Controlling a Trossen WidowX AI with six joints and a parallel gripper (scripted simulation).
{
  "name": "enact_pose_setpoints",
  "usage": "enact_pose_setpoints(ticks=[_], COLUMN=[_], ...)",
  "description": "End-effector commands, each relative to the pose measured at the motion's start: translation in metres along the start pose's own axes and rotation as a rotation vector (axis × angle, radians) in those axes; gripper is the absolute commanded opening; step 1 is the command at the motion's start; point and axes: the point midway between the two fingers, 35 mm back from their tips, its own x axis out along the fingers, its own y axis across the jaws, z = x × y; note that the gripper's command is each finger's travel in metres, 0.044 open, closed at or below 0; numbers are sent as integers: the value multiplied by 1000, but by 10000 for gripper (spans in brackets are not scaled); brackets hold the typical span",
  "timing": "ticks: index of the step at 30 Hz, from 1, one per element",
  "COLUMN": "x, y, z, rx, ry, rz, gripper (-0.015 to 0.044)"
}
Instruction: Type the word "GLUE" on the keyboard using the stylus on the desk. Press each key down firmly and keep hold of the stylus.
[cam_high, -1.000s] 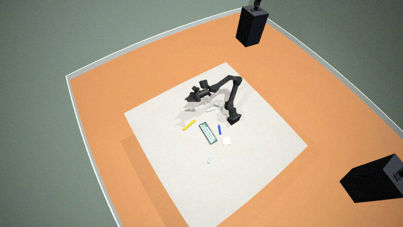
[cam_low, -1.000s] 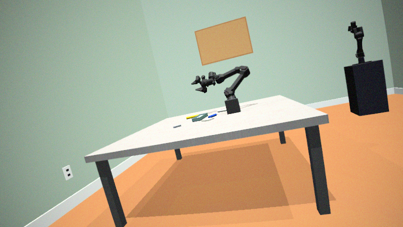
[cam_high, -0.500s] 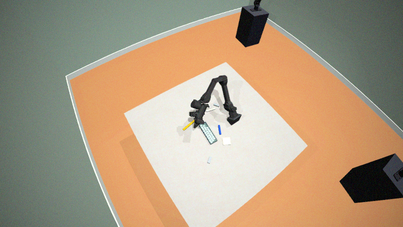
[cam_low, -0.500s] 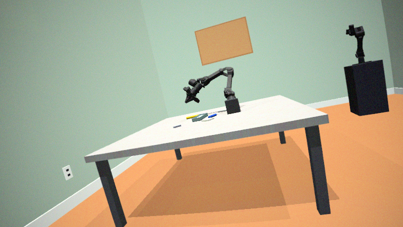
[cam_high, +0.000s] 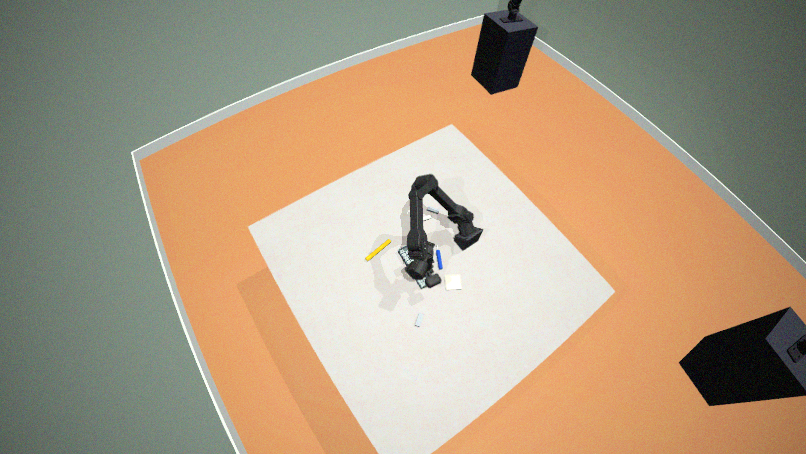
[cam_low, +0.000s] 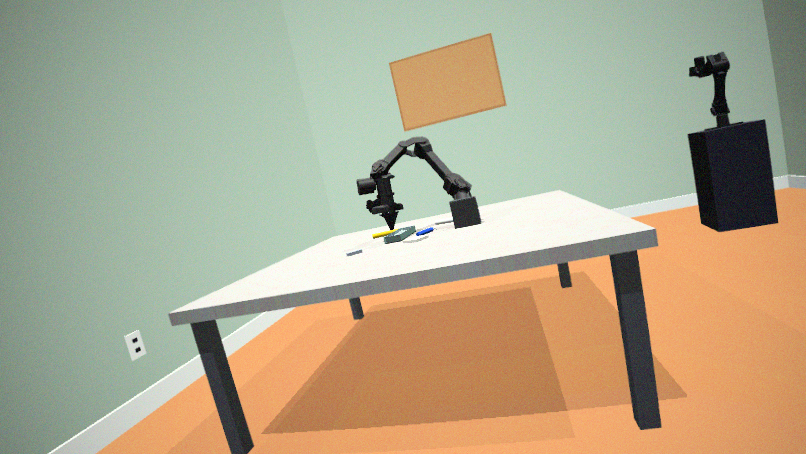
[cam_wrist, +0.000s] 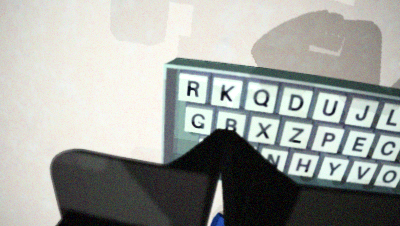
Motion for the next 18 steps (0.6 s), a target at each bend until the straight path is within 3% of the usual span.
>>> enact_pose_setpoints(ticks=[1, 13, 18], x=[4, 4, -1], y=[3, 1, -57], z=[-6, -6, -3], rx=[-40, -41, -42], ry=[16, 16, 16], rz=[-80, -80, -83], gripper=[0, 0, 0])
